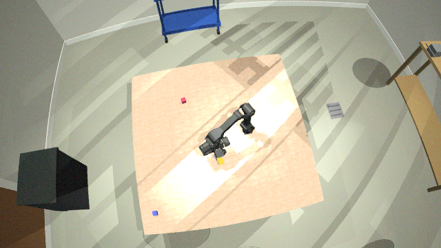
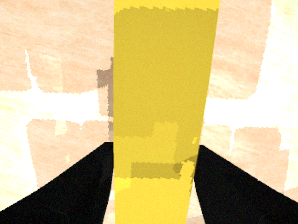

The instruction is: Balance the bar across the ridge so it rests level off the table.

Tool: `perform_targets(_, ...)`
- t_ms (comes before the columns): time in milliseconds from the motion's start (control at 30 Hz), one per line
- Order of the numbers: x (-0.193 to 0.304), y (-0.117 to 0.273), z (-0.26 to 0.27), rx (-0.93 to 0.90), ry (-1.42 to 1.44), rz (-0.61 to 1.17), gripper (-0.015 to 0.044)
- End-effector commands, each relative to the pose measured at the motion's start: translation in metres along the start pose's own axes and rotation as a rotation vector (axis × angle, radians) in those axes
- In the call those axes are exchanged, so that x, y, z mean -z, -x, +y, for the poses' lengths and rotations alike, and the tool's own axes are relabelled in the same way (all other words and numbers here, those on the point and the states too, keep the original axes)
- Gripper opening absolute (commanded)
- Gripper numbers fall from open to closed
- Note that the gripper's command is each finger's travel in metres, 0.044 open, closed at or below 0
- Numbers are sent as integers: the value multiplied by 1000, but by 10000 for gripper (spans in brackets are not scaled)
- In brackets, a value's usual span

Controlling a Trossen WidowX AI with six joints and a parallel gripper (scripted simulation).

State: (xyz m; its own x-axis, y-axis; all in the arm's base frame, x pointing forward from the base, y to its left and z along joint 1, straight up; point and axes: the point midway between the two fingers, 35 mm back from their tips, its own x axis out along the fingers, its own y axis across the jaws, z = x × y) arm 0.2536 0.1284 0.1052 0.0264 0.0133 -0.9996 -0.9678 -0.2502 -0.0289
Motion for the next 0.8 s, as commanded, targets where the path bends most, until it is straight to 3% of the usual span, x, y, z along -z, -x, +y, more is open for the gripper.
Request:
perform_targets(0, 0, 0, 0, 0, 0, 0, 185)
perform_targets(367, 0, 0, 0, 0, 0, 0, 185)
perform_targets(667, 0, 0, 0, 0, 0, 0, 421)
perform_targets(767, 0, 0, 0, 0, 0, 0, 440)
